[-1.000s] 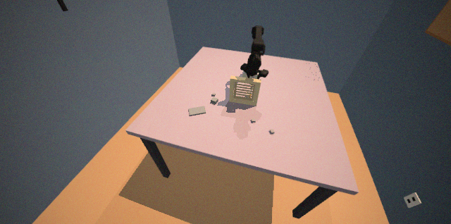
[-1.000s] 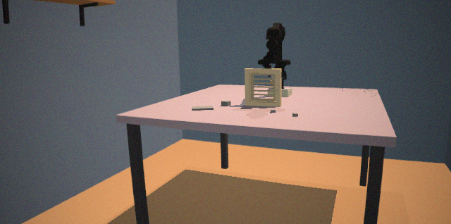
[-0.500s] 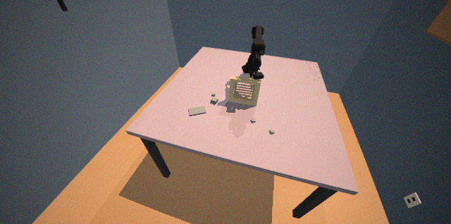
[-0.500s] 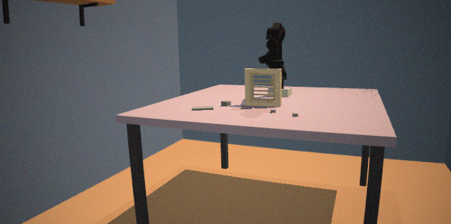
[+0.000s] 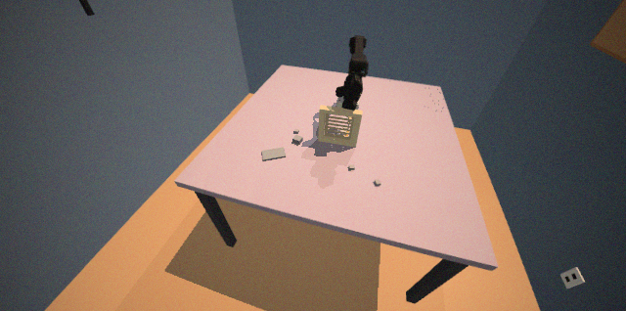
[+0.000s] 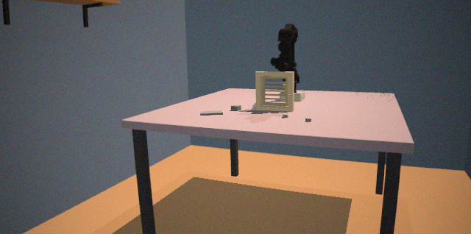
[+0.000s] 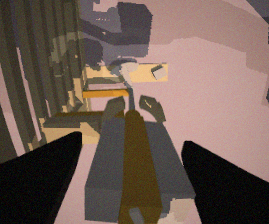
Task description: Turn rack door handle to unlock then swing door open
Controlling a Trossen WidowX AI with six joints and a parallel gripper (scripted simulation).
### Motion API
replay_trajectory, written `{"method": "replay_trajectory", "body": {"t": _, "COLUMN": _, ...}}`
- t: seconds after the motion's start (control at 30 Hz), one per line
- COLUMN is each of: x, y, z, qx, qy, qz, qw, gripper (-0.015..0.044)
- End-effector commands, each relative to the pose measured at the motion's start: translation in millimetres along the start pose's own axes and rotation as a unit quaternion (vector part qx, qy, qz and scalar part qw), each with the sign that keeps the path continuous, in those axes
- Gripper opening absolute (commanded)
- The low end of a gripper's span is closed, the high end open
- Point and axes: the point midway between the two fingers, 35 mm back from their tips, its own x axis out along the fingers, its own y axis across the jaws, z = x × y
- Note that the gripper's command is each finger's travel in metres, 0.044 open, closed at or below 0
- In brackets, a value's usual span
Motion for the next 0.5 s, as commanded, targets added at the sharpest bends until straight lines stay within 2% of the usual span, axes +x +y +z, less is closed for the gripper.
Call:
{"method": "replay_trajectory", "body": {"t": 0.0, "x": 0.6, "y": -0.4, "z": 0.4, "qx": 0.014, "qy": -0.001, "qz": 0.0, "qw": 1.0, "gripper": 0.0295}}
{"method": "replay_trajectory", "body": {"t": 0.23, "x": 0.6, "y": -0.4, "z": 0.4, "qx": 0.014, "qy": -0.001, "qz": 0.0, "qw": 1.0, "gripper": 0.0111}}
{"method": "replay_trajectory", "body": {"t": 0.47, "x": 0.6, "y": -0.4, "z": 0.4, "qx": 0.014, "qy": -0.001, "qz": 0.0, "qw": 1.0, "gripper": 0.0064}}
